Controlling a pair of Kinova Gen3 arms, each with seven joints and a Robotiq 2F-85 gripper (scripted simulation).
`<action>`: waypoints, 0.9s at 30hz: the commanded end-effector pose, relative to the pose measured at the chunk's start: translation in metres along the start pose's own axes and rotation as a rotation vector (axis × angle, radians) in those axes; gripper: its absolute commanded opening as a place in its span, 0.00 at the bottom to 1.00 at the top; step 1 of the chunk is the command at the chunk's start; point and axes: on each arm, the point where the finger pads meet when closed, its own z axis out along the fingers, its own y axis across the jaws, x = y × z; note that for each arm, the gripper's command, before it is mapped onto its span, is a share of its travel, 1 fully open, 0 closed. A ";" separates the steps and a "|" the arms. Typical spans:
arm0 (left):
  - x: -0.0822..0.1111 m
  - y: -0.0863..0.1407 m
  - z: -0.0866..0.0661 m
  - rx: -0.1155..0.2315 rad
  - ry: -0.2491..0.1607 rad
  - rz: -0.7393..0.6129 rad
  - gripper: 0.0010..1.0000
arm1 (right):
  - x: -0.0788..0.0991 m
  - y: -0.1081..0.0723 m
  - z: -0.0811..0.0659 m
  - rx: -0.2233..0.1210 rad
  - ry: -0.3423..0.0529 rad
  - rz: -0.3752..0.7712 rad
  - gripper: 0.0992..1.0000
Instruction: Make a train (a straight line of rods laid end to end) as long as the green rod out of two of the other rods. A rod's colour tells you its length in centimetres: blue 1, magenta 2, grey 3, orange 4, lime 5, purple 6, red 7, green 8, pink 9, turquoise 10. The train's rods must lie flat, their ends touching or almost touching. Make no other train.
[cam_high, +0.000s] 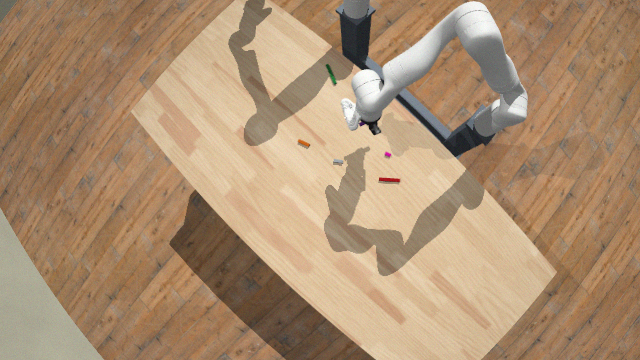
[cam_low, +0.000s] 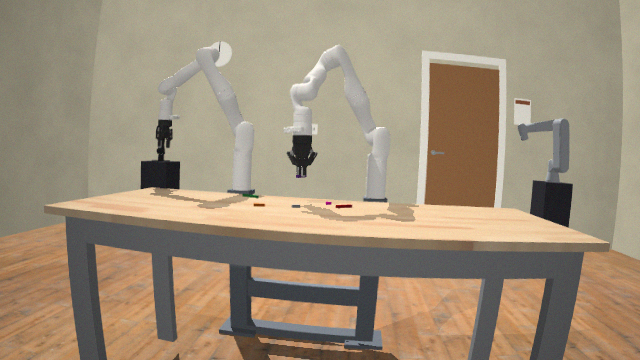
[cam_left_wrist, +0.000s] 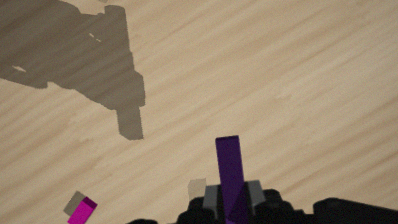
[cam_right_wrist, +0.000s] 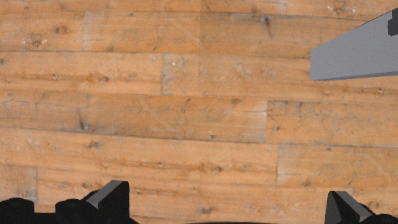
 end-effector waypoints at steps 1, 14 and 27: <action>0.002 -0.010 -0.001 -0.017 0.001 0.100 0.14 | 0.000 0.000 -0.001 0.000 -0.002 0.000 1.00; 0.004 -0.052 -0.002 -0.016 0.012 0.480 0.14 | 0.000 0.000 -0.001 0.000 -0.002 0.000 1.00; 0.005 -0.073 -0.003 -0.012 0.020 0.680 0.14 | 0.000 0.000 -0.001 0.000 -0.002 0.000 1.00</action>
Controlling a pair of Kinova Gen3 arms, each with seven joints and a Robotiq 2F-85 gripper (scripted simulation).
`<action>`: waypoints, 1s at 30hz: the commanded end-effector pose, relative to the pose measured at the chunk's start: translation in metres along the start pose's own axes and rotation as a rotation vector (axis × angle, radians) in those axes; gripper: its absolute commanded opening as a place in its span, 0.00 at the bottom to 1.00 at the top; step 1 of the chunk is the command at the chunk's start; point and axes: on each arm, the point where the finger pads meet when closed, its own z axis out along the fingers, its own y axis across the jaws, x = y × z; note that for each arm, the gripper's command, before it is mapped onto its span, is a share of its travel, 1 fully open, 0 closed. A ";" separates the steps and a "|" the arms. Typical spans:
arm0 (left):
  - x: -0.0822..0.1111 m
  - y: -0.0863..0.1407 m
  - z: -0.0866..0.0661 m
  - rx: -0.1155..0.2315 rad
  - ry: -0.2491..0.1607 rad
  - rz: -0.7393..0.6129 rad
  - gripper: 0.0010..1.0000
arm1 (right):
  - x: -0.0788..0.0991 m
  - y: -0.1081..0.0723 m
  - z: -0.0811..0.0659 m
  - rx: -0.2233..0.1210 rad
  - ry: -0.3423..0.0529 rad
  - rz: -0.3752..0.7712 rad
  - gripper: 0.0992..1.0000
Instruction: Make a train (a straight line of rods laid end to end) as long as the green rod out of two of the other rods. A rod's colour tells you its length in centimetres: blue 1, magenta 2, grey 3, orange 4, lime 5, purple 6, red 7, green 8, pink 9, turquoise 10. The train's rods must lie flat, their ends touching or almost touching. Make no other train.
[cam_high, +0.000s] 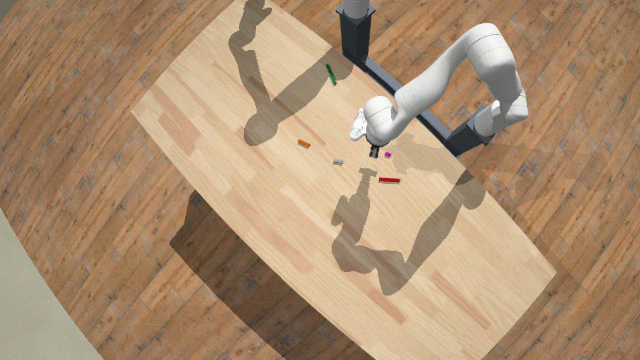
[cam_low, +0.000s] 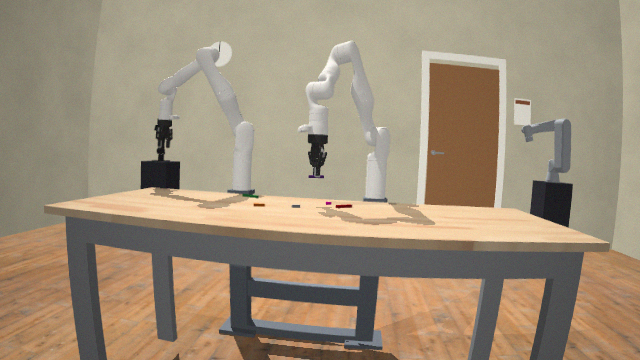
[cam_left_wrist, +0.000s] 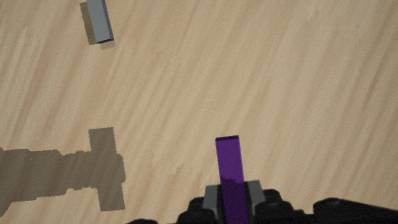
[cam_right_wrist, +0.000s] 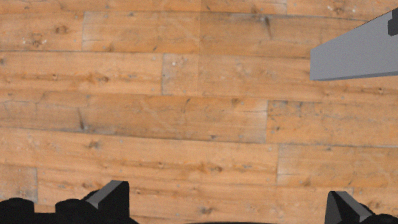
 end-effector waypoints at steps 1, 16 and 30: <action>-0.003 -0.005 -0.001 -0.001 0.006 0.055 0.14 | 0.000 0.000 -0.001 0.000 -0.002 0.000 1.00; -0.006 -0.010 -0.002 0.001 0.008 0.114 0.14 | 0.000 0.000 -0.001 0.000 -0.002 0.000 1.00; -0.006 -0.010 -0.002 0.001 0.008 0.114 0.14 | 0.000 0.000 -0.001 0.000 -0.002 0.000 1.00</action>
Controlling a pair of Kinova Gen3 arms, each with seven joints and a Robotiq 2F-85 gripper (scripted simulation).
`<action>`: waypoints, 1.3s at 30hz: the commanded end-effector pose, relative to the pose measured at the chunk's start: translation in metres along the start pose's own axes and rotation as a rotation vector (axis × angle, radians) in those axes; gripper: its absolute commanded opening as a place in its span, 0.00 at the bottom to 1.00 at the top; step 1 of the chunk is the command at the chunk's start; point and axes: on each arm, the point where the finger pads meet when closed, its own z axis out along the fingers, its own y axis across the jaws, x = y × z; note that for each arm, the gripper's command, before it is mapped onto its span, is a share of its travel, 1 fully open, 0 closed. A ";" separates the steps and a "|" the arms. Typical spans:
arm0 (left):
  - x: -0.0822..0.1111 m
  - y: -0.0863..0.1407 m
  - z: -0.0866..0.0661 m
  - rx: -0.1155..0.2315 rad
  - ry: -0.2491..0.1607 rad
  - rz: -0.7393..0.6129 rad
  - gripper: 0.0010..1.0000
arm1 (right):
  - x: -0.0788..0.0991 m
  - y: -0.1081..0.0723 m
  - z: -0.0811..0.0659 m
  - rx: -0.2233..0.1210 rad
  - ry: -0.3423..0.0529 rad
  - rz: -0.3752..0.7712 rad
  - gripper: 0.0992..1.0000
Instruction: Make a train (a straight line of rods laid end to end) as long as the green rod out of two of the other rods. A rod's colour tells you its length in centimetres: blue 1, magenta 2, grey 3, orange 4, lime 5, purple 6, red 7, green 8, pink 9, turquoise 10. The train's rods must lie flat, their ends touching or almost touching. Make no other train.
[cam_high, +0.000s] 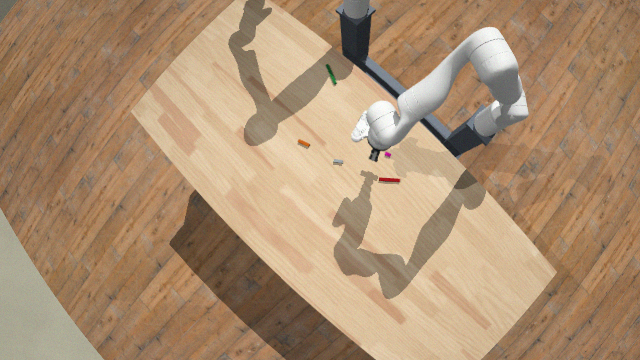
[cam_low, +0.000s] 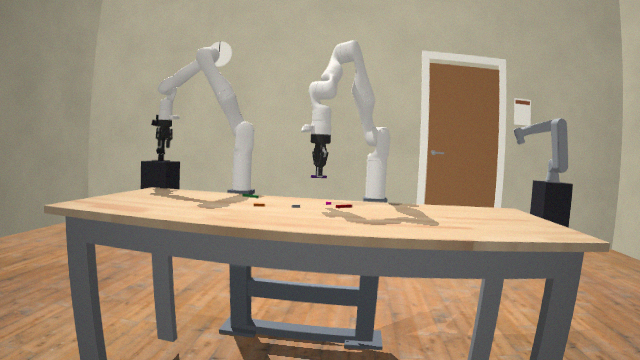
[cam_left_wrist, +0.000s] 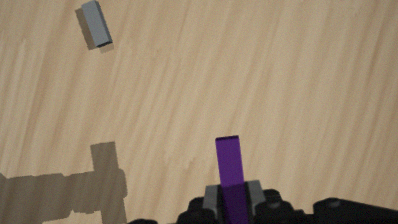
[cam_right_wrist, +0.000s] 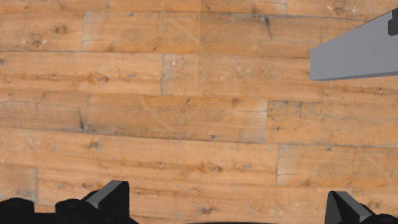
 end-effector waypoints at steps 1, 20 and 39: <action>0.000 0.000 -0.001 0.001 0.002 0.000 0.14 | 0.000 0.000 -0.001 0.000 -0.002 0.000 1.00; 0.000 -0.001 0.047 0.001 0.002 0.000 0.14 | 0.000 0.000 -0.001 0.000 -0.002 0.000 1.00; 0.000 -0.001 0.088 0.001 0.002 0.000 0.14 | 0.000 0.000 -0.001 0.000 -0.002 0.000 1.00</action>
